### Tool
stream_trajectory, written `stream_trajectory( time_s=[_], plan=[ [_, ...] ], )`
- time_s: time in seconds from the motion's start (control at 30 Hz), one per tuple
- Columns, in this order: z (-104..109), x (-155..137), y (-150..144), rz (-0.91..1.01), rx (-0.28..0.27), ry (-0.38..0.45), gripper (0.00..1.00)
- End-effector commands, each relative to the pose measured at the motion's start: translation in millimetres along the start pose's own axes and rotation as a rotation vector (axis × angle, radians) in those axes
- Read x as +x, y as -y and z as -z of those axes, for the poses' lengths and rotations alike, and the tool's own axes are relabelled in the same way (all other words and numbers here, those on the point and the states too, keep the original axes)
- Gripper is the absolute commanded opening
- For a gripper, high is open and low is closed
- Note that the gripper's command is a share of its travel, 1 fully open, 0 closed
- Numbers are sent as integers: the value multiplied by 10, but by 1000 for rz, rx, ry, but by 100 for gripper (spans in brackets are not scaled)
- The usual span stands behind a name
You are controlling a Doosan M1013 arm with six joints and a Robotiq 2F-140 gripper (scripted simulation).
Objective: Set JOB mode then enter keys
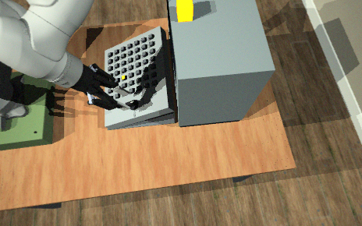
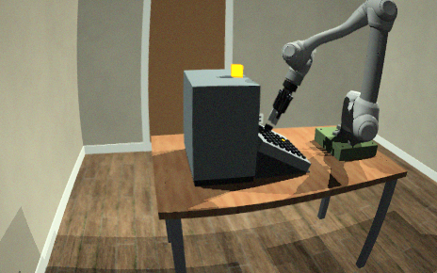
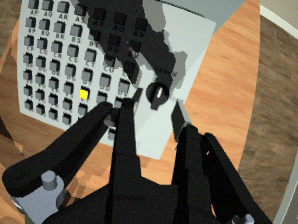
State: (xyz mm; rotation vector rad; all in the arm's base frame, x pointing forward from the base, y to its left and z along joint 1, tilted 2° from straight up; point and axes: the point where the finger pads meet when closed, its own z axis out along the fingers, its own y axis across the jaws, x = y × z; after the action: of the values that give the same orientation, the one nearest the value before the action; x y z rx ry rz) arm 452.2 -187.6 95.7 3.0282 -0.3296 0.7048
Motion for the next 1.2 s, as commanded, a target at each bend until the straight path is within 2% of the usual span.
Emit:
stream_trajectory(
  time_s=[0.0, 0.43, 1.17],
  plan=[
    [-22, 0, 0, 0, 0, 0, 33],
    [-107, 0, 0, 0, 0, 0, 33],
    [-112, 0, 0, 0, 0, 0, 33]
  ],
)
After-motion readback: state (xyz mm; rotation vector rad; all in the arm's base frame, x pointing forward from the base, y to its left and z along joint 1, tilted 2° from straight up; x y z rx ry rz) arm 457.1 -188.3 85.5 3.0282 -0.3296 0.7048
